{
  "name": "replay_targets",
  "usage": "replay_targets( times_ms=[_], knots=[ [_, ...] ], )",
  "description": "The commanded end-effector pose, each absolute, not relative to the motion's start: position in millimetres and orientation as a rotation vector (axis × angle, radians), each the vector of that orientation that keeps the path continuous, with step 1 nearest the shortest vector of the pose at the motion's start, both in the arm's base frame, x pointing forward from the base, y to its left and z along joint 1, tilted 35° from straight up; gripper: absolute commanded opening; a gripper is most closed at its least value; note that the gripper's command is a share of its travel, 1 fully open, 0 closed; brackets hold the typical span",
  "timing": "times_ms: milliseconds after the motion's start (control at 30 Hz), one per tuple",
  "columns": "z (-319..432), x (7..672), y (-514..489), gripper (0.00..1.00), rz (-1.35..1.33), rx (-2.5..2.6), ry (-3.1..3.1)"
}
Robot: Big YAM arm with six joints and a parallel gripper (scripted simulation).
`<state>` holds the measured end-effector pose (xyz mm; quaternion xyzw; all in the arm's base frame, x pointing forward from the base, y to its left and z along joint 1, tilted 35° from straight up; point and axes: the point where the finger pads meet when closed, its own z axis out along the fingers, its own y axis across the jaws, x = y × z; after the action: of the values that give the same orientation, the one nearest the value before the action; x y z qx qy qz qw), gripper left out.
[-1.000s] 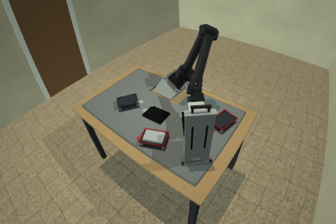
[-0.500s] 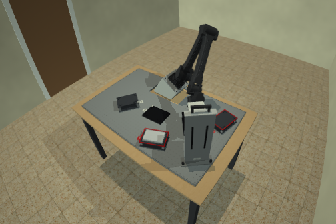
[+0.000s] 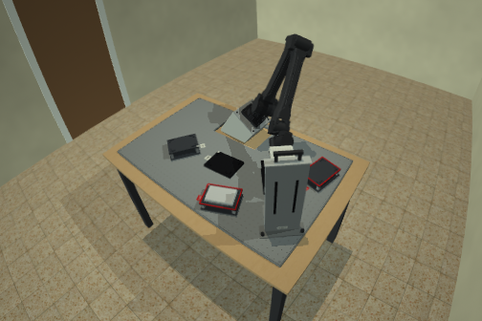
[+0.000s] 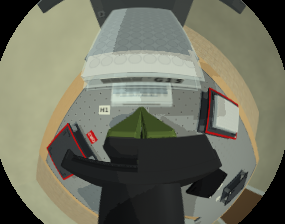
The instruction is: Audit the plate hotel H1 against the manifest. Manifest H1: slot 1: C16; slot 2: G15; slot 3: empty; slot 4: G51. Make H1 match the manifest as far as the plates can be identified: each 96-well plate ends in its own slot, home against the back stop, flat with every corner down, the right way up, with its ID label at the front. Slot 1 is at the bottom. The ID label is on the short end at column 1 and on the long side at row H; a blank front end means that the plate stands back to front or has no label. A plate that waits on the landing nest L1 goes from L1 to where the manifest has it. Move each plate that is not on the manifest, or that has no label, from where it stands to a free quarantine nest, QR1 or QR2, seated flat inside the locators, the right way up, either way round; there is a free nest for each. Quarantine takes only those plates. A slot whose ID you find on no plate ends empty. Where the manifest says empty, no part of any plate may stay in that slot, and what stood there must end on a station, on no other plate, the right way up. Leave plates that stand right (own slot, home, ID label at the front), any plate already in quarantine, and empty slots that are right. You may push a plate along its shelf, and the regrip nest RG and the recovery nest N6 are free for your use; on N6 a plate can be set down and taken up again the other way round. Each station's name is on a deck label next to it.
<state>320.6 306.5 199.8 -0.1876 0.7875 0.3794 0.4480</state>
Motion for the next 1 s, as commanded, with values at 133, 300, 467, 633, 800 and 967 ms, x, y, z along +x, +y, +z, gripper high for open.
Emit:
replay_targets(
  times_ms=[133,300,467,633,800,967],
  knots=[
    [215,321,297,0.0,0.936,-0.444,1.892],
    [212,313,296,0.0,0.941,-0.45,1.896],
    [209,304,295,0.0,0.95,-0.457,1.894],
    [205,297,292,0.0,0.955,-0.459,1.896],
    [201,293,290,0.0,0.954,-0.458,1.905],
    [197,286,285,0.0,0.953,-0.458,1.909]
  ],
)
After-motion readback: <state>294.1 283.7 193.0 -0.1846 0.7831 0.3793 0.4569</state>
